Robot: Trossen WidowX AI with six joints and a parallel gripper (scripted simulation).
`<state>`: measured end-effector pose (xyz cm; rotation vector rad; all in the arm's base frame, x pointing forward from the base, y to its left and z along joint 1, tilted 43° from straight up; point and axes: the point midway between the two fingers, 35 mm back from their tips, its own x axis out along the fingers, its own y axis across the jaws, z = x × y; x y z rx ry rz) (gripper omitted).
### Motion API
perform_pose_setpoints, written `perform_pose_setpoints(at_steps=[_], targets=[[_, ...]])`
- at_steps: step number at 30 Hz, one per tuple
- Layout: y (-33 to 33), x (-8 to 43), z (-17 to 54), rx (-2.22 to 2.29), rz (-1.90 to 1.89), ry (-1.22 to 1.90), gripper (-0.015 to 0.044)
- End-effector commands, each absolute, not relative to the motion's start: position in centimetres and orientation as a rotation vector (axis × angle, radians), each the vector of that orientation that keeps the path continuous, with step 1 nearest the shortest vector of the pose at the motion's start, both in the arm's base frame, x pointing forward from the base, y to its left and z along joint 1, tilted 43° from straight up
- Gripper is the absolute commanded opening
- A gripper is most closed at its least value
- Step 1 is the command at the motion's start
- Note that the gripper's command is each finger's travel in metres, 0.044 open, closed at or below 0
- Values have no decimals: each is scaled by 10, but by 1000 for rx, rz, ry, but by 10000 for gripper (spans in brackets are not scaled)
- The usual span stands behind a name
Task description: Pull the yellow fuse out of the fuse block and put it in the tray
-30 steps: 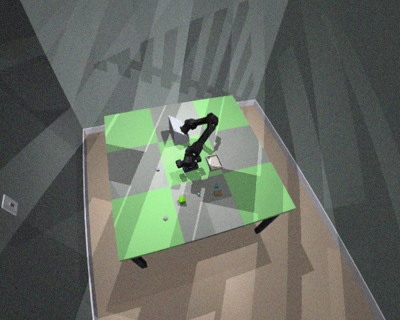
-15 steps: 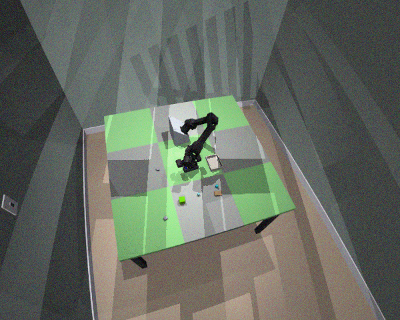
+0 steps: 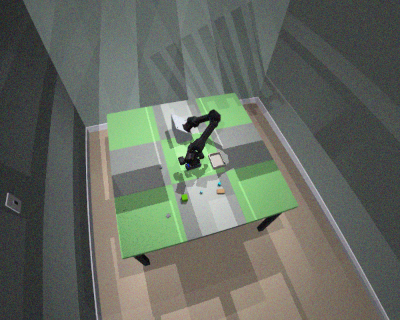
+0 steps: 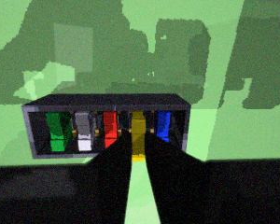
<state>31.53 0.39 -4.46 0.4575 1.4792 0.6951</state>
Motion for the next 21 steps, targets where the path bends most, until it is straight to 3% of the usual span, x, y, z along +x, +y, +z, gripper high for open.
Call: perform_pose_setpoints(at_steps=[1,21], targets=[[1,316,-43,451,694,1478,0],[-5,316,-35,452,694,1478,0]])
